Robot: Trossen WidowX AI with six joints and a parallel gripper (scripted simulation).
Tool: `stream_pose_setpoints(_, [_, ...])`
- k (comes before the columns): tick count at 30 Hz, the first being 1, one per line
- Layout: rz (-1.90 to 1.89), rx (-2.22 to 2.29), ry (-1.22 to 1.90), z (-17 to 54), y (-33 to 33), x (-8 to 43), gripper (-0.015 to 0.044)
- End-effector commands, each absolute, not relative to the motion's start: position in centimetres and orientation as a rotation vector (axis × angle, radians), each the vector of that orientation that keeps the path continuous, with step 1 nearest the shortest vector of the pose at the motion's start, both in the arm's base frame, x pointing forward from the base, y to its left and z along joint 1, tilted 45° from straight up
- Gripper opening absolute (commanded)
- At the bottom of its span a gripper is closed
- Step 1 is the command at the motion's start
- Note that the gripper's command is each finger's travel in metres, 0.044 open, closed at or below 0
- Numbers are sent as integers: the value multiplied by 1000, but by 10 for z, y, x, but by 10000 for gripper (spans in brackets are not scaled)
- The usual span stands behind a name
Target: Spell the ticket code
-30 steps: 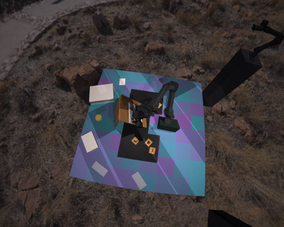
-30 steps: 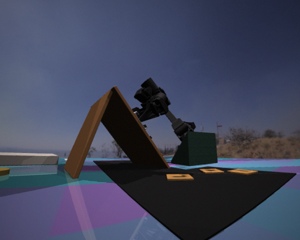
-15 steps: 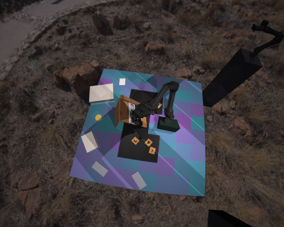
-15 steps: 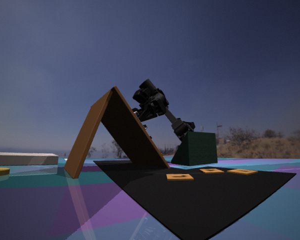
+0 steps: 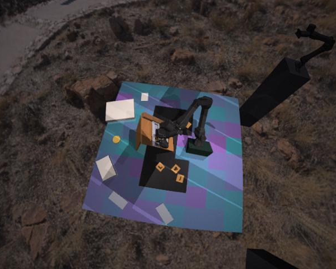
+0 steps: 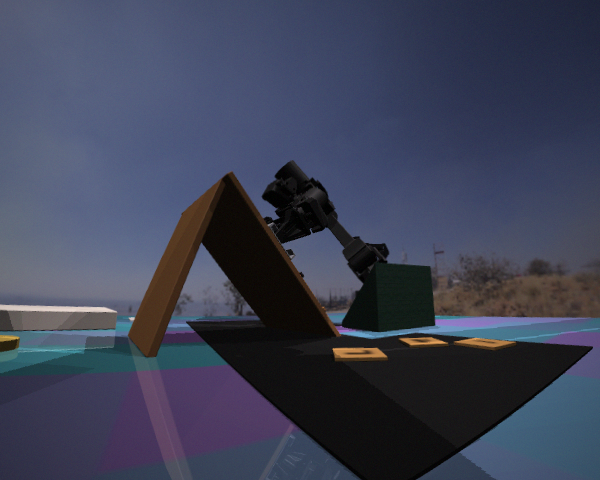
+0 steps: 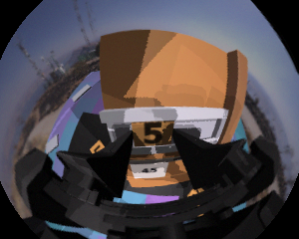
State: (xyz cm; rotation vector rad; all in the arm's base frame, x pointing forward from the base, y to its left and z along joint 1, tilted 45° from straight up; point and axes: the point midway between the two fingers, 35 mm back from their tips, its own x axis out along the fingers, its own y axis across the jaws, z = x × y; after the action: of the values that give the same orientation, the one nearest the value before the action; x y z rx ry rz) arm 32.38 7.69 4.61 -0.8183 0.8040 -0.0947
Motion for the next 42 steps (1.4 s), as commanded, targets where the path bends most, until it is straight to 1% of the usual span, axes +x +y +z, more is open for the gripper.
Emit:
stream_pose_setpoints(1, [-92,-823,809,47,74,324,0])
stream_pose_setpoints(42, [-93,-825,808,71,51,332,0])
